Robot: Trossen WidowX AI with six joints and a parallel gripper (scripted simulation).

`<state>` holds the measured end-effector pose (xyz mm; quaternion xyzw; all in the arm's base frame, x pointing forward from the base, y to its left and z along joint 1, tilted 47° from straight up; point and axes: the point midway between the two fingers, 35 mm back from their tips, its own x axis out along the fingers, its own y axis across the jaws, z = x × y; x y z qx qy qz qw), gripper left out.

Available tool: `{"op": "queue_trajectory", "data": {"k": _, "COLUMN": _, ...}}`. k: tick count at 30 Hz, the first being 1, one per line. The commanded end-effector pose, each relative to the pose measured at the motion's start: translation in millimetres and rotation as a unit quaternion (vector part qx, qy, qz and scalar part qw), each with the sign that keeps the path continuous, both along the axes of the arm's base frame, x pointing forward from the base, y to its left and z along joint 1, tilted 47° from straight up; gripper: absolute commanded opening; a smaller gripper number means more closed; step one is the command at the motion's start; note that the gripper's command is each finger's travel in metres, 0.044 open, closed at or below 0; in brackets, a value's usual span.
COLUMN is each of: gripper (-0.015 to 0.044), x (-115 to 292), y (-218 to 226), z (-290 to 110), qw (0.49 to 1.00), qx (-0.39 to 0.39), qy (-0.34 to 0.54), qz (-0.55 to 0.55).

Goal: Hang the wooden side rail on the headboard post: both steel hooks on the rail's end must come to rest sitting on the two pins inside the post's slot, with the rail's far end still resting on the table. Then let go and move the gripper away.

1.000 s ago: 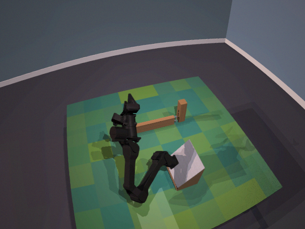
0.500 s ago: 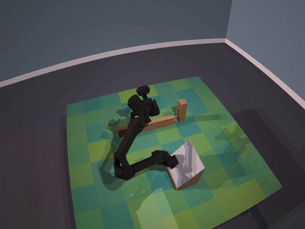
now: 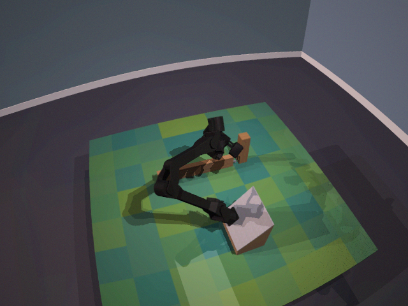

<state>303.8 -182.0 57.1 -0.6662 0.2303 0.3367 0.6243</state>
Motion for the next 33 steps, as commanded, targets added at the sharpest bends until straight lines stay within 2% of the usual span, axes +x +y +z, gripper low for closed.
{"op": "queue_trajectory", "data": {"k": 1, "gripper": 0.0440, "x": -6.8, "y": 13.7, "z": -70.4, "qw": 0.983, "qx": -0.001, "qy": 0.017, "qz": 0.181}}
{"op": "queue_trajectory", "data": {"k": 7, "gripper": 0.0440, "x": -14.7, "y": 24.8, "z": -112.3, "qw": 0.957, "qx": 0.001, "qy": -0.009, "qz": 0.290}}
{"op": "queue_trajectory", "data": {"k": 33, "gripper": 0.0440, "x": -14.7, "y": 24.9, "z": -112.5, "qw": 0.957, "qx": 0.001, "qy": -0.009, "qz": 0.291}}
